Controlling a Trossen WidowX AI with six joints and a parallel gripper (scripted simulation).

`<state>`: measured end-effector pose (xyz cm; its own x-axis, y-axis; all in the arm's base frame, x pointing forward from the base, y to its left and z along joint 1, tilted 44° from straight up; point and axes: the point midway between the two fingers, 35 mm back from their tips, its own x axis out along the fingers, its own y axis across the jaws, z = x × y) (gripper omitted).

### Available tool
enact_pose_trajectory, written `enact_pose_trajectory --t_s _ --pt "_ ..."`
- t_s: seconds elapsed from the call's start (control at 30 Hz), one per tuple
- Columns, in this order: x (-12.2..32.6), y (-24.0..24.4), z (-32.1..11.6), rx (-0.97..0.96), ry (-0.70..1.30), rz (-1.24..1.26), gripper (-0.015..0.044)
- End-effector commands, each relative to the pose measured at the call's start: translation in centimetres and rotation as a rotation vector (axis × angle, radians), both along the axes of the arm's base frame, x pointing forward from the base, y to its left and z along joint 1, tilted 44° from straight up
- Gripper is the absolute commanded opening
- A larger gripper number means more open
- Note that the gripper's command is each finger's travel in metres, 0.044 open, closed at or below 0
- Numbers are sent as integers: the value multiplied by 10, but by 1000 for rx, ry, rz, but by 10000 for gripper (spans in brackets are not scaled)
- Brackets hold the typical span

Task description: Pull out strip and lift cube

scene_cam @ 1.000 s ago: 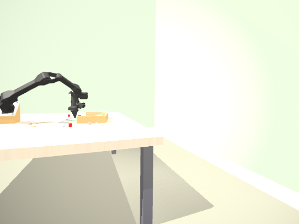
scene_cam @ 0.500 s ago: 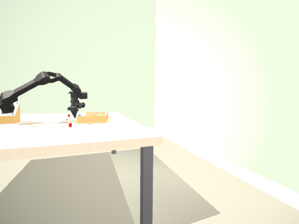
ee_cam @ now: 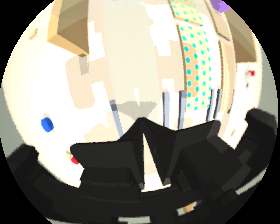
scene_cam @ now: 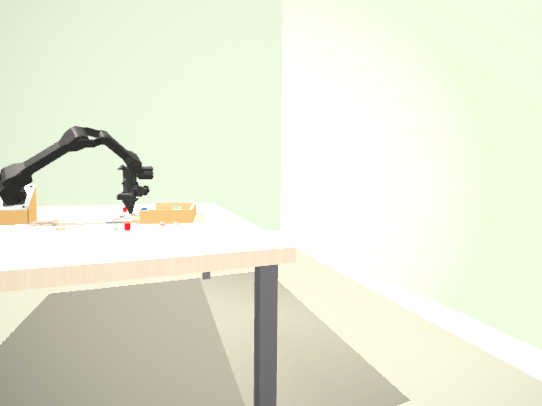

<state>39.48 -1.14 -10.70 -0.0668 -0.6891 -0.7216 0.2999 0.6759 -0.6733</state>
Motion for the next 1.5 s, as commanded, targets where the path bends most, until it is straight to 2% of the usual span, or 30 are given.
enact_pose_trajectory --t_s 0.0,1.47 --pt "-10 0 -4 4 13 -11 0" --pt "-75 17 -15 5 16 -11 0"
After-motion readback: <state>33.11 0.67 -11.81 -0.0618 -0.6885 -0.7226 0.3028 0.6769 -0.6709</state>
